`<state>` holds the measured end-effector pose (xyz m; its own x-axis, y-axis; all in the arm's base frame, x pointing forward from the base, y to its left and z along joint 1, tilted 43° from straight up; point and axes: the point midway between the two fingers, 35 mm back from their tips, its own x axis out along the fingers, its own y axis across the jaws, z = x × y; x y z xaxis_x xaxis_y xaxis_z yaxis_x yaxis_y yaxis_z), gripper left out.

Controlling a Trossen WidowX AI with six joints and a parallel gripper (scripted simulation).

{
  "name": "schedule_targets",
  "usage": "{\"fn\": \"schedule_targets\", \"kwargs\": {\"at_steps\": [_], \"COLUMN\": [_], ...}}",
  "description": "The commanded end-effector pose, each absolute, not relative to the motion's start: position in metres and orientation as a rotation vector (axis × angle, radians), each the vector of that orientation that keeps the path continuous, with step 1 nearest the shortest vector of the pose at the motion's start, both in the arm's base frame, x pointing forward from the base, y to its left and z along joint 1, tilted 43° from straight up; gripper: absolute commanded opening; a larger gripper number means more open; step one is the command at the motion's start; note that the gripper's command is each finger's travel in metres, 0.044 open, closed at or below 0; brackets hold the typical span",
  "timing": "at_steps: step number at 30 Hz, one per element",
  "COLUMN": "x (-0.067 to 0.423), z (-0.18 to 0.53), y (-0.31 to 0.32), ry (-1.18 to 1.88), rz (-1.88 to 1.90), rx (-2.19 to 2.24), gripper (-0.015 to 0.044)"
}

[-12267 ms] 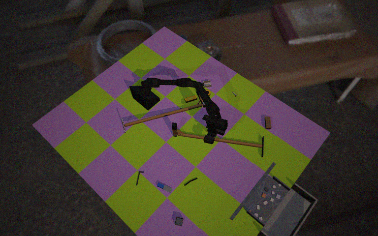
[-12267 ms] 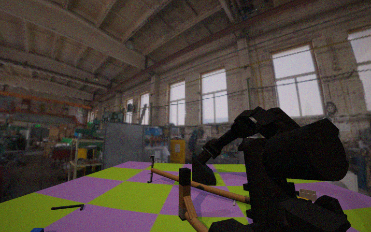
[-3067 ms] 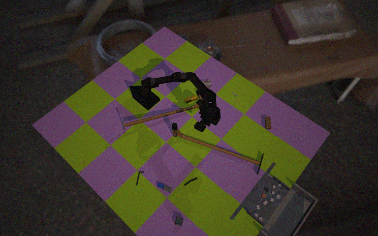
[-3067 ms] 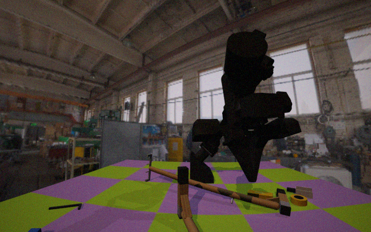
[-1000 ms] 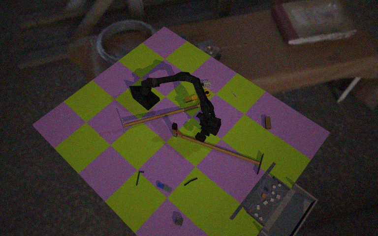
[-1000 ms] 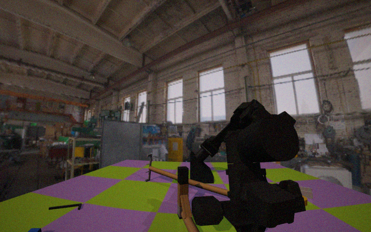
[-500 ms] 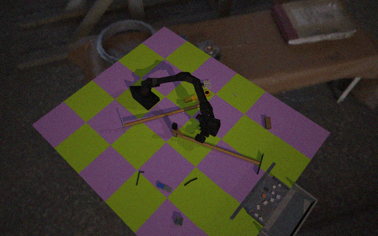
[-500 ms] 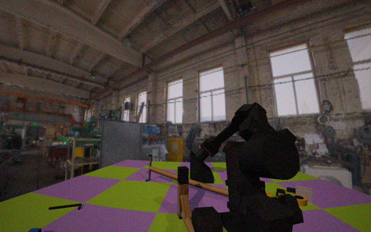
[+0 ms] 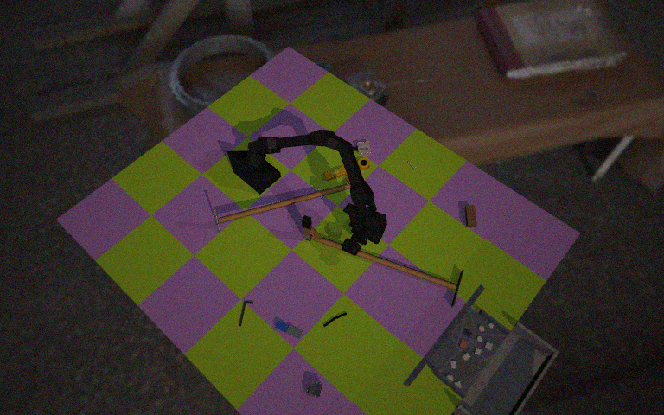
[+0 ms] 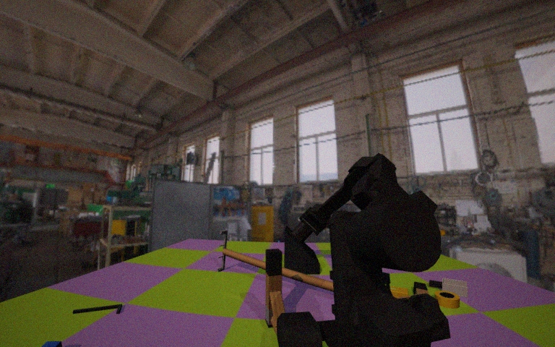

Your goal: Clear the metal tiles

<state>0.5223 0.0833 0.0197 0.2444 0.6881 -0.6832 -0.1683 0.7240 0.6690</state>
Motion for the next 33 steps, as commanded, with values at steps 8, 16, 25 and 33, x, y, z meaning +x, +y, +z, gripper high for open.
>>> {"fn": "schedule_targets", "kwargs": {"at_steps": [8, 16, 25, 33], "x": [0.527, 0.531, 0.535, 0.538], "z": [0.011, 0.006, 0.001, -0.004], "y": [0.077, 0.071, 0.066, 0.060], "ry": [1.193, 1.193, 1.193, 1.193], "rz": [0.623, 0.623, 0.622, 0.622], "rx": [0.516, 0.516, 0.515, 0.514], "gripper": [0.0000, 0.0000, 0.0000, 0.0000]}}
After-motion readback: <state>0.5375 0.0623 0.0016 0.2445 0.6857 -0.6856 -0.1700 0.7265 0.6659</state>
